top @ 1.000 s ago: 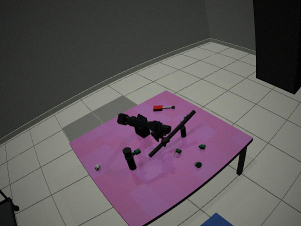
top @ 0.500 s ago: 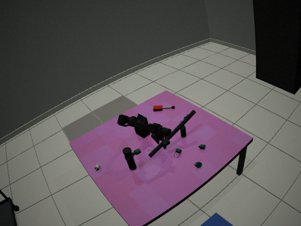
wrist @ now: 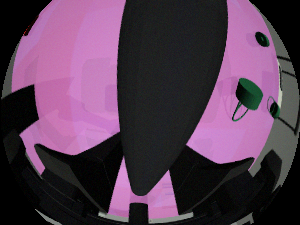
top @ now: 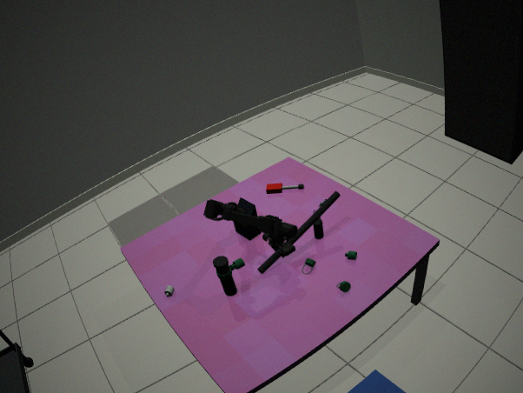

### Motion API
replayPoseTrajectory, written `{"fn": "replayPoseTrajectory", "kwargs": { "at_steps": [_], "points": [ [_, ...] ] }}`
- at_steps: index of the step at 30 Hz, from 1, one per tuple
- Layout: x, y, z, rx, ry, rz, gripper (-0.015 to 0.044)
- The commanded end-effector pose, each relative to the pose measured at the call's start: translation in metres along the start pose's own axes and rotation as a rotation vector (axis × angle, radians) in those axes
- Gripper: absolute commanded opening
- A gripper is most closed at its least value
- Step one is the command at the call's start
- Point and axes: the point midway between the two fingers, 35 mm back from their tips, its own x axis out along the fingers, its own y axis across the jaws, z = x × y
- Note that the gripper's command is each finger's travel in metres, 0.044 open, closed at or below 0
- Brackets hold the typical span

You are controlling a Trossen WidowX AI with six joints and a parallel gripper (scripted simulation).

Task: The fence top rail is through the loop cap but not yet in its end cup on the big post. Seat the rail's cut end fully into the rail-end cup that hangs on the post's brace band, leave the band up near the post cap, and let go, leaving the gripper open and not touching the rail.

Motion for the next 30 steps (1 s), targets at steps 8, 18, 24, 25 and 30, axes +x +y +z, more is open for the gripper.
{"fn": "replayPoseTrajectory", "kwargs": {
  "at_steps": [8,18,24,25,30],
  "points": [
    [-0.003,0.000,0.000,-0.004,0.002,0.002,0.0000],
    [-0.020,0.001,-0.010,0.000,0.072,0.021,0.0000],
    [-0.039,0.001,-0.023,0.002,0.154,0.027,0.0000],
    [-0.043,0.001,-0.026,0.002,0.167,0.027,0.0000],
    [-0.061,-0.001,-0.038,0.000,0.236,0.018,0.0000]
  ]
}}
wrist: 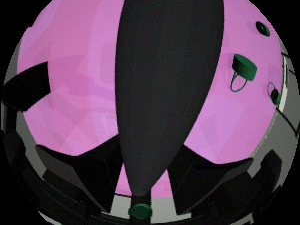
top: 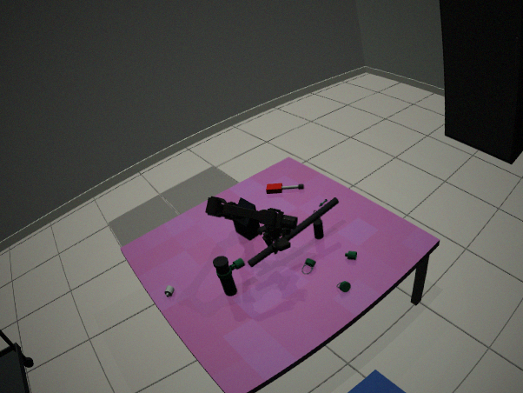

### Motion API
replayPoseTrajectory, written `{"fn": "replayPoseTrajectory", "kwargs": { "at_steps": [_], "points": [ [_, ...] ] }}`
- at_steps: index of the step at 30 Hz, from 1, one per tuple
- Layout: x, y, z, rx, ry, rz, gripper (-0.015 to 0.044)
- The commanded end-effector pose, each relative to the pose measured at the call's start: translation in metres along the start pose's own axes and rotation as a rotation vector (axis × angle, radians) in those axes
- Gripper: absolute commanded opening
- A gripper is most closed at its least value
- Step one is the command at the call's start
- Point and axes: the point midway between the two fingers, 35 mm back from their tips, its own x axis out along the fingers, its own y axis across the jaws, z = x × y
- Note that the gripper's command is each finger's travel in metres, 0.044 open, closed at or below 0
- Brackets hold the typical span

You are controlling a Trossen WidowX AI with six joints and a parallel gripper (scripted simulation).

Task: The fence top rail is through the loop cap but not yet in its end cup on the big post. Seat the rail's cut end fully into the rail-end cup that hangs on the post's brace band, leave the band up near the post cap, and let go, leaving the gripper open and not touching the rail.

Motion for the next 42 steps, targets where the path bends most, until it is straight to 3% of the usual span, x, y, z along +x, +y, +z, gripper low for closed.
{"fn": "replayPoseTrajectory", "kwargs": {
  "at_steps": [1,42],
  "points": [
    [-0.017,-0.003,-0.014,-0.003,0.067,-0.023,0.0000],
    [-0.029,-0.006,-0.024,-0.003,0.096,-0.022,0.0000]
  ]
}}
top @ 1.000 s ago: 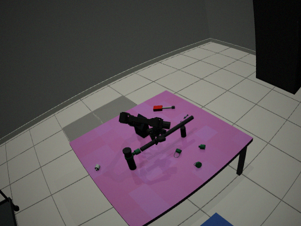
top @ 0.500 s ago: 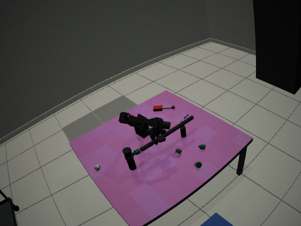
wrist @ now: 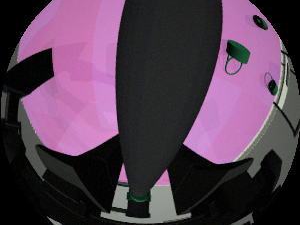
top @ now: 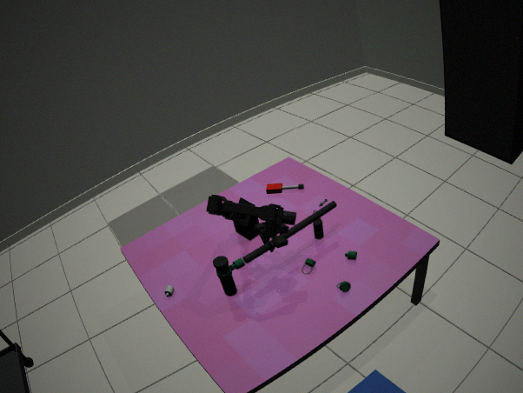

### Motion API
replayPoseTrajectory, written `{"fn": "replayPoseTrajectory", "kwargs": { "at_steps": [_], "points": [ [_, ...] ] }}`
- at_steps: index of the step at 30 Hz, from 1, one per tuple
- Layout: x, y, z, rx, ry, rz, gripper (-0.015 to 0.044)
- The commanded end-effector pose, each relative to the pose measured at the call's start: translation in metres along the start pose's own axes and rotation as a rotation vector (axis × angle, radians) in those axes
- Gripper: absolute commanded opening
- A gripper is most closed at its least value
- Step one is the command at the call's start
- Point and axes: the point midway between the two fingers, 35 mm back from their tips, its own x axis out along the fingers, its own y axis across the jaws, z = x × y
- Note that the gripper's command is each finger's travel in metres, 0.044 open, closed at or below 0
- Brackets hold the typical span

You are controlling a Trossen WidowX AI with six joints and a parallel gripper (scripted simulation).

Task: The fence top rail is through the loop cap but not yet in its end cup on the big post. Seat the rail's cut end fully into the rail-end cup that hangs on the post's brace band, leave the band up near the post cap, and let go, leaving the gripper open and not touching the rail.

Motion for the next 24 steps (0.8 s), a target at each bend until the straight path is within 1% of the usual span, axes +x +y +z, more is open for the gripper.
{"fn": "replayPoseTrajectory", "kwargs": {
  "at_steps": [1,11,24],
  "points": [
    [-0.004,-0.003,-0.002,0.003,0.001,-0.008,0.0000],
    [-0.006,-0.005,-0.005,0.003,0.001,-0.008,0.0000],
    [0.002,-0.003,-0.021,-0.004,0.001,0.001,0.0000]
  ]
}}
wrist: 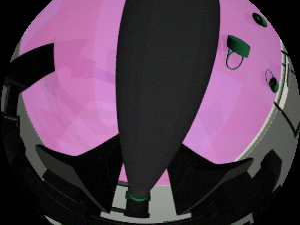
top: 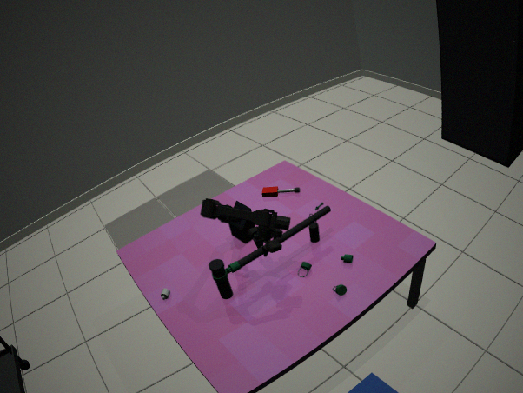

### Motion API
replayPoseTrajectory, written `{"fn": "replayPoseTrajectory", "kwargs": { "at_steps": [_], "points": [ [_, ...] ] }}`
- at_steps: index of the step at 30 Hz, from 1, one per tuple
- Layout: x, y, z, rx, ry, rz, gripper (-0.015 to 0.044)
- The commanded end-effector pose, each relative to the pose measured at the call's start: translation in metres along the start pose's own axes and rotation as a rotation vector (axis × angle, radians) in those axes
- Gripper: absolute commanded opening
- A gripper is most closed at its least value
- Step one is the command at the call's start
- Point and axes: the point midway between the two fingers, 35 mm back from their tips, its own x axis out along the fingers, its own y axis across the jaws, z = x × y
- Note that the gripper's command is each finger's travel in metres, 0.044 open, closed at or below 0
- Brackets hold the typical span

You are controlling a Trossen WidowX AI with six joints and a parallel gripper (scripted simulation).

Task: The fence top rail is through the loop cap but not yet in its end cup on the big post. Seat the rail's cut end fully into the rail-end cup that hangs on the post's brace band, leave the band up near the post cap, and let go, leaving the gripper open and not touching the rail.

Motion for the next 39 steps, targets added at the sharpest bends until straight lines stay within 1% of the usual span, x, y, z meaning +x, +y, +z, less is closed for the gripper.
{"fn": "replayPoseTrajectory", "kwargs": {
  "at_steps": [1,39],
  "points": [
    [0.0011,-0.0005,-0.0085,0.002,0.004,-0.008,0.0000],
    [0.0000,0.0007,-0.0065,0.002,0.007,0.000,0.0000]
  ]
}}
